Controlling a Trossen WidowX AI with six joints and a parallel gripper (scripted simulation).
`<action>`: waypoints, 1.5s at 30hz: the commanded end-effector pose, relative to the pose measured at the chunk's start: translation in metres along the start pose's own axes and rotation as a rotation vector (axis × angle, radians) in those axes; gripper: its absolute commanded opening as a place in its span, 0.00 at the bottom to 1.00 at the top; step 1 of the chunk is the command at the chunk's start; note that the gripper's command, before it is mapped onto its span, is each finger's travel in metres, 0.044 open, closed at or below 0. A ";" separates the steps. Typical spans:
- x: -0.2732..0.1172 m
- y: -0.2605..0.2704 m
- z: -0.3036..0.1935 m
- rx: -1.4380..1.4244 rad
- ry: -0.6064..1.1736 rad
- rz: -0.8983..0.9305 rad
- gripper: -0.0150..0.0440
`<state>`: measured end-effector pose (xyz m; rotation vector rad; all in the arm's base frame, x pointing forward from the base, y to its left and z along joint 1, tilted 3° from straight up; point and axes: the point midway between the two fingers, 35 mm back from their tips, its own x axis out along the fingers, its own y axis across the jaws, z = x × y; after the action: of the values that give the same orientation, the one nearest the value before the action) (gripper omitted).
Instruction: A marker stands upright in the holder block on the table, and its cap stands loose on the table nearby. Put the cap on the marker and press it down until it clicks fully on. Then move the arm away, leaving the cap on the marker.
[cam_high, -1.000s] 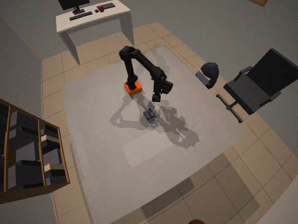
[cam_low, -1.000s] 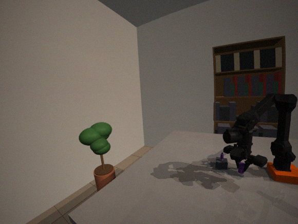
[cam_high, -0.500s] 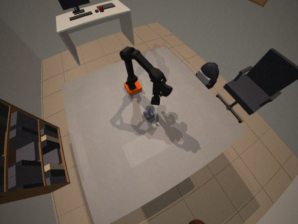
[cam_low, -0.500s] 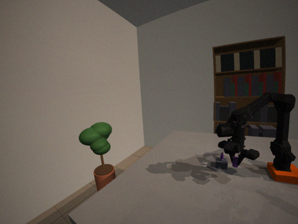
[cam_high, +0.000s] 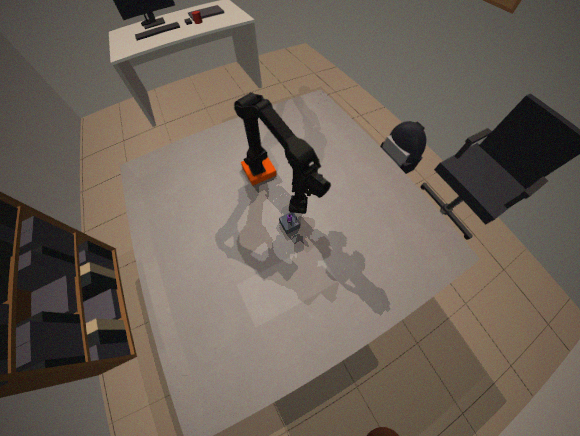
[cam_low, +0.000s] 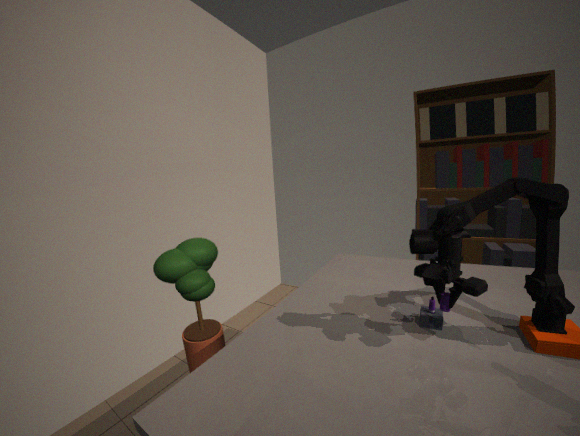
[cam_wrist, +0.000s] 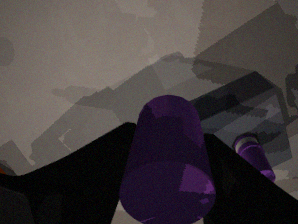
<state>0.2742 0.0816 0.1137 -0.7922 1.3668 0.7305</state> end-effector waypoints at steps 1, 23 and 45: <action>-0.005 -0.011 -0.004 0.000 -0.003 0.002 0.25; -0.023 -0.063 -0.034 0.000 0.000 -0.005 0.25; 0.006 -0.064 -0.033 0.000 0.000 -0.005 0.25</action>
<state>0.3086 0.0184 0.1155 -0.7961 1.3681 0.7221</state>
